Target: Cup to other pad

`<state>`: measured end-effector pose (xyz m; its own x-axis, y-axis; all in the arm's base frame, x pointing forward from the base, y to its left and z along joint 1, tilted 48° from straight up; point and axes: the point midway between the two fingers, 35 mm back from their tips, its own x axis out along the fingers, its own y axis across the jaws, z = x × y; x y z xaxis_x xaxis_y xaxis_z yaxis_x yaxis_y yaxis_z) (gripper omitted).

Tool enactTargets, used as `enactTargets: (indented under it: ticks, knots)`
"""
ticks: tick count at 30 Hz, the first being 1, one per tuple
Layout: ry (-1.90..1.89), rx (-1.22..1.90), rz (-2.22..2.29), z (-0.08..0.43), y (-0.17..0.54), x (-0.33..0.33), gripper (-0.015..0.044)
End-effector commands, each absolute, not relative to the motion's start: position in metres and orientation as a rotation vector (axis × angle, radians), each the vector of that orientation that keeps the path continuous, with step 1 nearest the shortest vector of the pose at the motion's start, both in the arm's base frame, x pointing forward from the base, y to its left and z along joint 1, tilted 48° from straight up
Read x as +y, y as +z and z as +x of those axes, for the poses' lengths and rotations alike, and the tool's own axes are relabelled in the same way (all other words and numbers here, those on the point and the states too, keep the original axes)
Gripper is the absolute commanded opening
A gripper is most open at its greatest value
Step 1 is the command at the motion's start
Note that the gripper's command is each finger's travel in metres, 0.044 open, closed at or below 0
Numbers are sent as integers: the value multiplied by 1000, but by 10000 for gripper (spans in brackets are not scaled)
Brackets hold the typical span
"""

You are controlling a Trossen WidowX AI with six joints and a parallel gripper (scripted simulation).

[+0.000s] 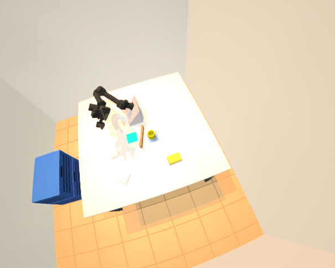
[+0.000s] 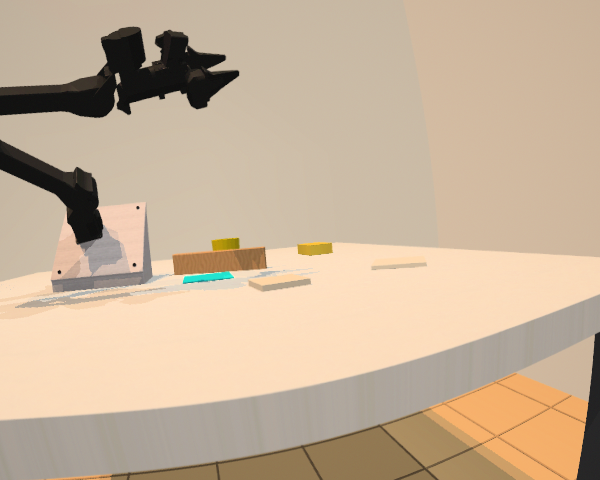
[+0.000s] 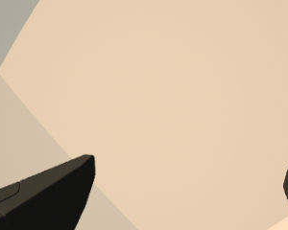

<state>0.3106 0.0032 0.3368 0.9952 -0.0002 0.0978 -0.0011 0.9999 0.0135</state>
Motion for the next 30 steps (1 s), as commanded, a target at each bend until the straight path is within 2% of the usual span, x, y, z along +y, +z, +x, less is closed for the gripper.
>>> enactTargets:
  ticks: [1,9,15,21,30]
  knots:
    - [-1,-87,22,312,335,3,374]
    - [-167,377,350,371,228,8,167]
    - [-428,687,516,384,139,12,167]
    - [-762,898,568,373,60,14,167]
    - [-1286,970,415,331,-28,8,167]
